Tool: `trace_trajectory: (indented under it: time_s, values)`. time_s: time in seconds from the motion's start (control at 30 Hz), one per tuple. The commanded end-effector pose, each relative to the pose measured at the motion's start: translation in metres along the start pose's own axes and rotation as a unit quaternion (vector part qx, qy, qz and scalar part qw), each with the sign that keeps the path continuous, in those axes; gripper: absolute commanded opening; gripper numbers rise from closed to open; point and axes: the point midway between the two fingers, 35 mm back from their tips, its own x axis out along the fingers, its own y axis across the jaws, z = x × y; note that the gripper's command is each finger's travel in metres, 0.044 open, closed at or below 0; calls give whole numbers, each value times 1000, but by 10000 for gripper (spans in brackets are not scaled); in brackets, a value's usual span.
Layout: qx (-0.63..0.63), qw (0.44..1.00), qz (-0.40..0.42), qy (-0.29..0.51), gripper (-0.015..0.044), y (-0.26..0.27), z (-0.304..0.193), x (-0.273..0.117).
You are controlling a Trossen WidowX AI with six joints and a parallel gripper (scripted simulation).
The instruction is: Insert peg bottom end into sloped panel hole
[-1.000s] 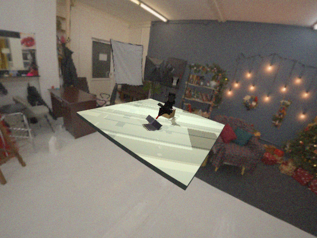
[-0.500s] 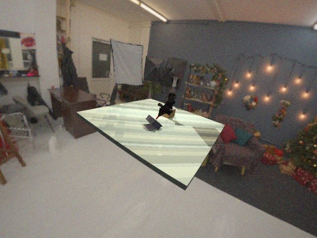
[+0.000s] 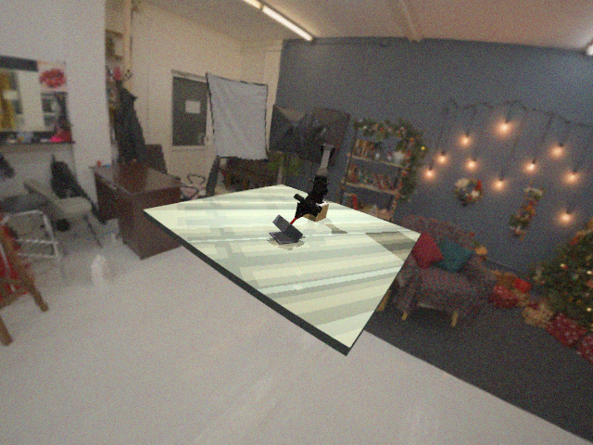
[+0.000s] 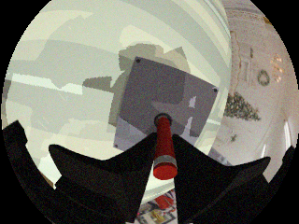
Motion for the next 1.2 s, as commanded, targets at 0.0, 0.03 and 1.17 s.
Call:
trace_trajectory:
  time_s: [0.0, 0.03, 1.17]
  values:
    - [-3, 1000, 2, -1, 0, 1, 1, 3]
    - [-3, 1000, 2, -1, 0, 1, 1, 3]
    - [-3, 1000, 1, -1, 0, 1, 2, 25]
